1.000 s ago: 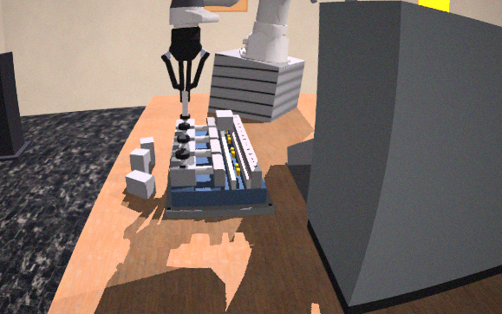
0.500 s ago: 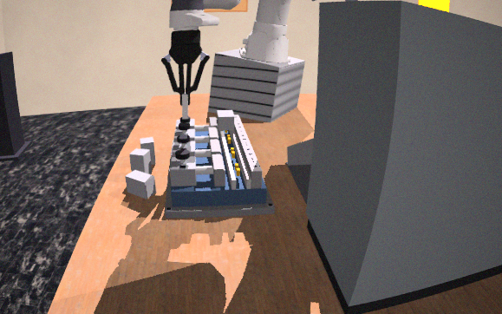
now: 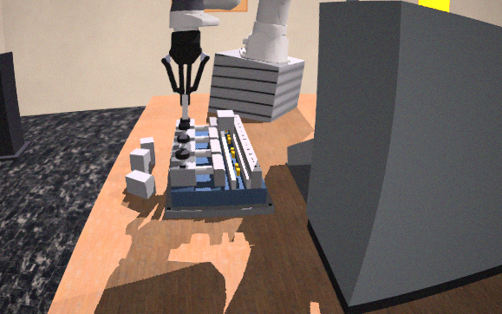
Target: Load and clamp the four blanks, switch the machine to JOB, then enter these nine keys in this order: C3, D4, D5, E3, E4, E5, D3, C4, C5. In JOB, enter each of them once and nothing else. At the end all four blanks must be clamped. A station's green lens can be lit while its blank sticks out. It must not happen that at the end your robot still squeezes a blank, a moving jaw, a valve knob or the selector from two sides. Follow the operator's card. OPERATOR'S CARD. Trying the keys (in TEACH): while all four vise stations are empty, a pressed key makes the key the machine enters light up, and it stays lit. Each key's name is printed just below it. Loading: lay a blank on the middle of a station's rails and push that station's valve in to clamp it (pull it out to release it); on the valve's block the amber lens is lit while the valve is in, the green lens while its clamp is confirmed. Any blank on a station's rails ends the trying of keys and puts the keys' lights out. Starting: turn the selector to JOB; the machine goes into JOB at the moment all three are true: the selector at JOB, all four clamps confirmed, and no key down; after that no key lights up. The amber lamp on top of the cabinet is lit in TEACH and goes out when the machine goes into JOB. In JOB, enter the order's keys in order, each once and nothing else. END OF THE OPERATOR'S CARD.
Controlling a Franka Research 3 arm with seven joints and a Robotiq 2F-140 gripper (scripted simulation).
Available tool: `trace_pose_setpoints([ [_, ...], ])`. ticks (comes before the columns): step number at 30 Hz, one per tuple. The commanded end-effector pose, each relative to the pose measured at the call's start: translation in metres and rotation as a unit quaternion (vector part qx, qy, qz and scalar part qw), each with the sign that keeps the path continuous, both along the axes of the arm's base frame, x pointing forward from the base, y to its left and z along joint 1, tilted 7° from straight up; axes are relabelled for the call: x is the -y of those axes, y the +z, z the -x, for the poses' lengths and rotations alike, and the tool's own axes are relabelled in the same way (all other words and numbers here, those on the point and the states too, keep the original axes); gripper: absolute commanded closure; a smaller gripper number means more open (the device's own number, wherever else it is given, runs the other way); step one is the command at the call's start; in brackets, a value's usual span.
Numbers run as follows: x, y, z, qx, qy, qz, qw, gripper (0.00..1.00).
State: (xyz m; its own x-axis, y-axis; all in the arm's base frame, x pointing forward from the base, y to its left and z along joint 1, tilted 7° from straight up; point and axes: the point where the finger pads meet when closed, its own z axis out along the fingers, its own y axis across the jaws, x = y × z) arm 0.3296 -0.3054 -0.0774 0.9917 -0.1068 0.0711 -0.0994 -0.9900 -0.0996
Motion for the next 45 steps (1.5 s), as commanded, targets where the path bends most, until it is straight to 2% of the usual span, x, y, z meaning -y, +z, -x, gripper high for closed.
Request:
trace_pose_setpoints([
  [1,0.001,-0.001,-0.001,0.002,-0.003,0.0,1.0,1.0],
  [35,0.002,0.012,0.0,0.002,-0.003,0.0,1.0,1.0],
  [45,0.005,0.049,0.003,0.002,-0.003,0.0,1.0,1.0],
])
